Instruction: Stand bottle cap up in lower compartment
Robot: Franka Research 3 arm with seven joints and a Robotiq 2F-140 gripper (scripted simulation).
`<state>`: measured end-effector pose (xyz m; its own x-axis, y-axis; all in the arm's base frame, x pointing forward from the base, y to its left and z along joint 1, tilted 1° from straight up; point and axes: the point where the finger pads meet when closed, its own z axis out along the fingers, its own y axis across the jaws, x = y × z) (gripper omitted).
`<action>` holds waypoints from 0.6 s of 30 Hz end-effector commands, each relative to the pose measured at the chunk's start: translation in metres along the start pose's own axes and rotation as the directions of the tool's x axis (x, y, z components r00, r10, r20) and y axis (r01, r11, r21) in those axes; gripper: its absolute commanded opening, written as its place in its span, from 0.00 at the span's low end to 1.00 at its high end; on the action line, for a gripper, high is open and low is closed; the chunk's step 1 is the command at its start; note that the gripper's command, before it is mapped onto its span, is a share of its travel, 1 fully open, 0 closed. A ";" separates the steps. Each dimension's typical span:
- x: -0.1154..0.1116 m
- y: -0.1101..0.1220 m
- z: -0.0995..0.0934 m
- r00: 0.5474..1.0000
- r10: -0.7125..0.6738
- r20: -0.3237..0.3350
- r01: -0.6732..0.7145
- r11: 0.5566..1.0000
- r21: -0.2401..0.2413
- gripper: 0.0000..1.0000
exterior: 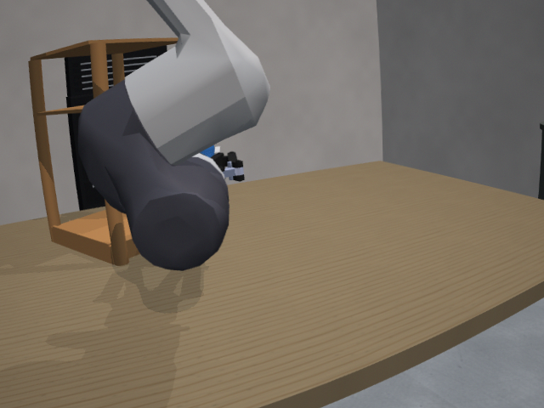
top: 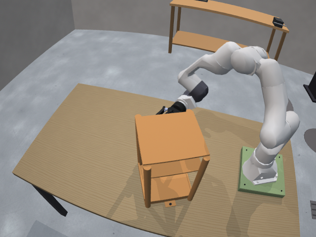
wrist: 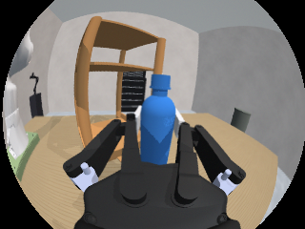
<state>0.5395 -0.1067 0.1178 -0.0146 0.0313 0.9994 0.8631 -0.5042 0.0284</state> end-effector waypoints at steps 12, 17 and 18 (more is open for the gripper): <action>0.005 -0.004 0.002 0.999 0.035 -0.013 -0.032 0.986 0.163 0.00; 0.005 -0.004 0.002 0.999 0.034 -0.015 -0.030 0.976 0.217 0.00; 0.005 -0.004 0.002 0.999 0.034 -0.015 -0.029 0.971 0.239 0.00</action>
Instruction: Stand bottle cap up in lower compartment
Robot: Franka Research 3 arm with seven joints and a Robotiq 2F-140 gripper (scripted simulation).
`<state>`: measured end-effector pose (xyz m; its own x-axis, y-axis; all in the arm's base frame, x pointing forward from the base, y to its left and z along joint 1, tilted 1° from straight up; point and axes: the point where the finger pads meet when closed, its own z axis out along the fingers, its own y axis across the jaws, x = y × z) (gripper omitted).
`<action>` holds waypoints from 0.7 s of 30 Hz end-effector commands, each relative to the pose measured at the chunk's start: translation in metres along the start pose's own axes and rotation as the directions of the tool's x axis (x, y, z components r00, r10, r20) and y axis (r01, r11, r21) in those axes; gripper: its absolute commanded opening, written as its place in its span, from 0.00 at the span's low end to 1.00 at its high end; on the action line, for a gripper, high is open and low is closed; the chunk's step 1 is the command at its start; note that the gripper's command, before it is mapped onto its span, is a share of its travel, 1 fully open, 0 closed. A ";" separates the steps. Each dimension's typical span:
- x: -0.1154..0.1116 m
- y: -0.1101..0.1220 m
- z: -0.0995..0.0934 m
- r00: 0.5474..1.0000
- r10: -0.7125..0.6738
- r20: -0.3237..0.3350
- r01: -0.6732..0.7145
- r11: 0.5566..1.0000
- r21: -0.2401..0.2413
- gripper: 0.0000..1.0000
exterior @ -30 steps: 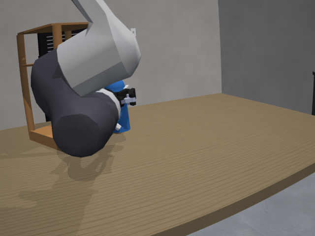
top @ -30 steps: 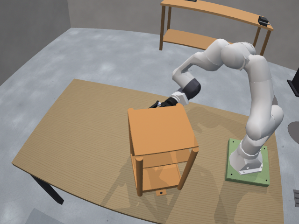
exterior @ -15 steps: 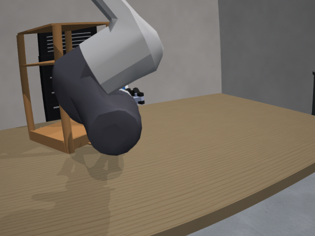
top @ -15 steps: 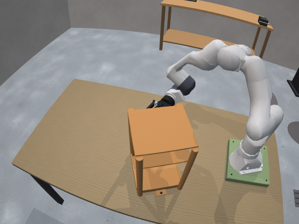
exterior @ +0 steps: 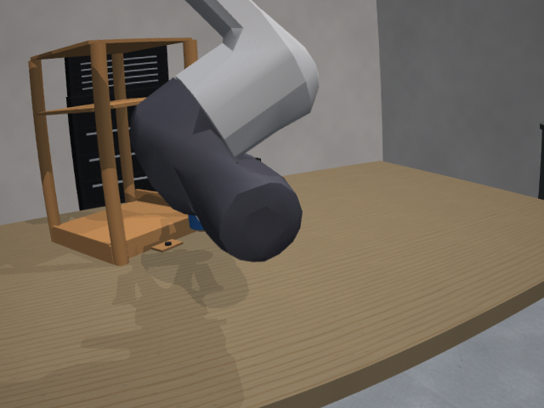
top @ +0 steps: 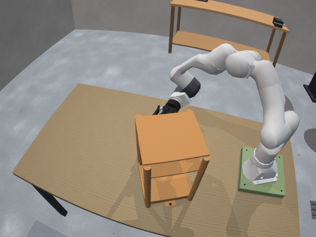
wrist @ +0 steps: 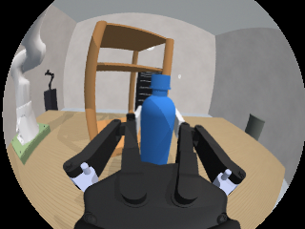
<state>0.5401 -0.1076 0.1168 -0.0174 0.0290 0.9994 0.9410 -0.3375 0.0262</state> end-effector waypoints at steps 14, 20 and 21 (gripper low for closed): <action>0.006 -0.005 0.003 0.999 0.033 -0.017 -0.029 0.982 0.188 0.00; 0.006 -0.006 0.003 0.999 0.034 -0.016 -0.028 0.959 0.282 0.00; 0.006 -0.006 0.003 0.999 0.034 -0.016 -0.028 0.956 0.293 0.00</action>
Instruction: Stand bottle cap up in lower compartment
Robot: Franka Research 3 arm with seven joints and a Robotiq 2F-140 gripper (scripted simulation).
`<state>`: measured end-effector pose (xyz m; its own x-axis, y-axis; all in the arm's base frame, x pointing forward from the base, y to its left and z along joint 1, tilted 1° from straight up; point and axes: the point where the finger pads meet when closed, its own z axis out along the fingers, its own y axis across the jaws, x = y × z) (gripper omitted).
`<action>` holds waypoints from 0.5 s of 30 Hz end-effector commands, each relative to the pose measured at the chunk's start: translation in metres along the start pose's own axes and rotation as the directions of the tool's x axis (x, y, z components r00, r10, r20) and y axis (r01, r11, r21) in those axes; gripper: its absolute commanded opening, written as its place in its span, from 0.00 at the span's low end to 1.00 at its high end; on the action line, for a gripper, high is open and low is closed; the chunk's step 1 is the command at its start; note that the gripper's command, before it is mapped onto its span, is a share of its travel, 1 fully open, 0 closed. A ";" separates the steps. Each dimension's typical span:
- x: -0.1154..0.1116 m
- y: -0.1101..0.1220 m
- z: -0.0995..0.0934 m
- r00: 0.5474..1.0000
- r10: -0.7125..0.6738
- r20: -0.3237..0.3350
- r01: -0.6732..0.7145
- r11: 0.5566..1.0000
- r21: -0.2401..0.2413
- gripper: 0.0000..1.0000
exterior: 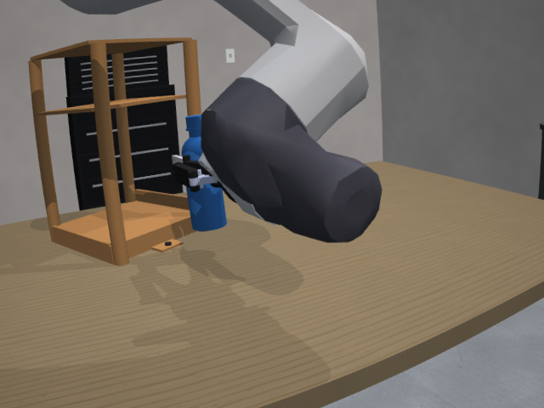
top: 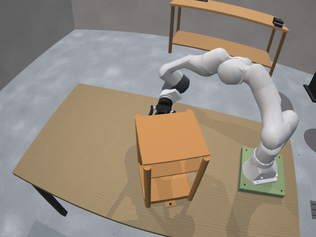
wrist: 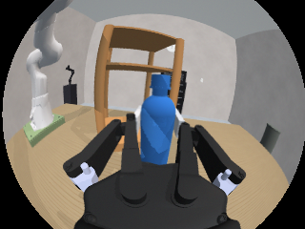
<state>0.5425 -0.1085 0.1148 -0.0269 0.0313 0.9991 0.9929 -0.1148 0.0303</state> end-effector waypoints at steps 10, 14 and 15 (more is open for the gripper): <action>0.008 -0.006 0.005 0.999 0.039 -0.026 -0.035 0.991 0.127 0.00; 0.008 -0.006 0.005 0.999 0.039 -0.026 -0.033 0.982 0.186 0.00; 0.008 -0.007 0.005 0.999 0.039 -0.026 -0.033 0.978 0.204 0.00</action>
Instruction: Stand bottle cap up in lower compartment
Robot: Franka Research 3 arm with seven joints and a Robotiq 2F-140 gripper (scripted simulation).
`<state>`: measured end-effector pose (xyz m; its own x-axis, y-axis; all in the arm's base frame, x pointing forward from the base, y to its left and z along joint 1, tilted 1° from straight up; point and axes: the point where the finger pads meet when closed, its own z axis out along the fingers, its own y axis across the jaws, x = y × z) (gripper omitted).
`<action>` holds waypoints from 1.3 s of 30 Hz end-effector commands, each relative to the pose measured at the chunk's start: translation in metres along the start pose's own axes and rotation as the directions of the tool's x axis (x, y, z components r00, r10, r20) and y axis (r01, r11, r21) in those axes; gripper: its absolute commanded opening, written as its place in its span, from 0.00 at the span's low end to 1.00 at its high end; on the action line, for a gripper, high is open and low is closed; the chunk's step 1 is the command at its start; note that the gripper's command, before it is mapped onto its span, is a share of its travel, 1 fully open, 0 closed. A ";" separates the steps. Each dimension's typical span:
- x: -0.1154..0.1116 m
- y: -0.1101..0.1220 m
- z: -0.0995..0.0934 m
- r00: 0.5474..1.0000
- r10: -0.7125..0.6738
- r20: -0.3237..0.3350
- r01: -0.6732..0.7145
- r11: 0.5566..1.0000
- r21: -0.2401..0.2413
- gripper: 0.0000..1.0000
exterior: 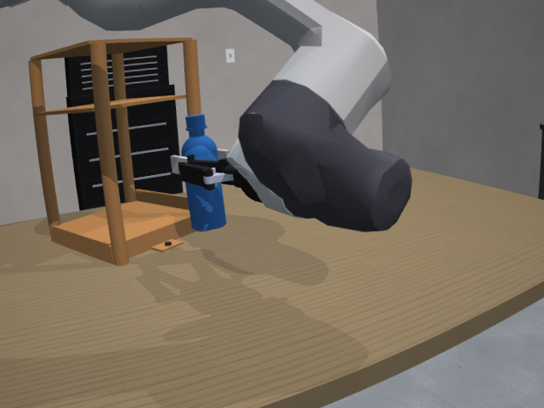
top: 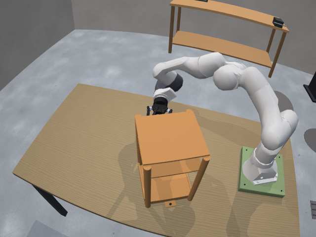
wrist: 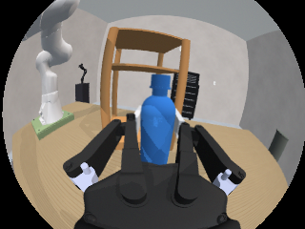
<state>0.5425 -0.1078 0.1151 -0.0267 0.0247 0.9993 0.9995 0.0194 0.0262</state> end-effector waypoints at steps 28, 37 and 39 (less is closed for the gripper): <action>0.007 -0.004 0.005 0.999 0.037 -0.026 -0.029 0.965 0.262 0.00; 0.007 -0.008 0.005 0.999 0.036 -0.023 -0.028 0.957 0.288 0.00; 0.007 -0.008 0.005 0.999 0.036 -0.023 -0.028 0.957 0.289 0.00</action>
<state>0.5396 -0.1035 0.1162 -0.0265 0.0098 0.9996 0.9598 0.2798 0.0227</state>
